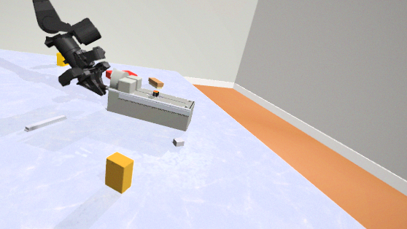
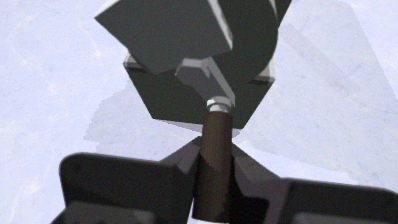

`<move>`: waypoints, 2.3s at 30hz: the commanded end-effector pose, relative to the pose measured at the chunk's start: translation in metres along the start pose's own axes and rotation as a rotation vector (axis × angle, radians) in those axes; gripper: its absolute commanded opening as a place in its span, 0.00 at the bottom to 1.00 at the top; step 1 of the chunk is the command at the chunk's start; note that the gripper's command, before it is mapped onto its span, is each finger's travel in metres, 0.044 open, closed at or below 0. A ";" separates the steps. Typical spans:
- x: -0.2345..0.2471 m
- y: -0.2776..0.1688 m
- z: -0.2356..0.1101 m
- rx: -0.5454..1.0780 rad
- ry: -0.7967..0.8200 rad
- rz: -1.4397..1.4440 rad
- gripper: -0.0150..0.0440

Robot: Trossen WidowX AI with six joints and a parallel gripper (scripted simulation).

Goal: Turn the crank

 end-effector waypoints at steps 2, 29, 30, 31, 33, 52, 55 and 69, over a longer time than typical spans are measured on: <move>-0.007 0.005 -0.004 -0.006 -0.012 -0.002 0.25; -0.005 0.005 -0.004 -0.002 -0.007 0.004 0.25; -0.005 0.005 -0.004 -0.002 -0.007 0.004 0.25; -0.005 0.005 -0.004 -0.002 -0.007 0.004 0.25; -0.005 0.005 -0.004 -0.002 -0.007 0.004 0.25; -0.005 0.007 -0.005 -0.002 -0.007 0.004 1.00; -0.002 0.014 -0.012 -0.002 -0.007 0.004 1.00; 0.008 0.049 -0.046 -0.003 -0.007 0.005 1.00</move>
Point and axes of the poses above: the point midway between the two fingers, 35 mm back from their tips, its own z axis out along the fingers, its own x axis across the jaws, y = z × x, the point moved 3 cm from there along -z, back along the fingers, and after that the axes turned 13 degrees about z, right-handed, at the moved point
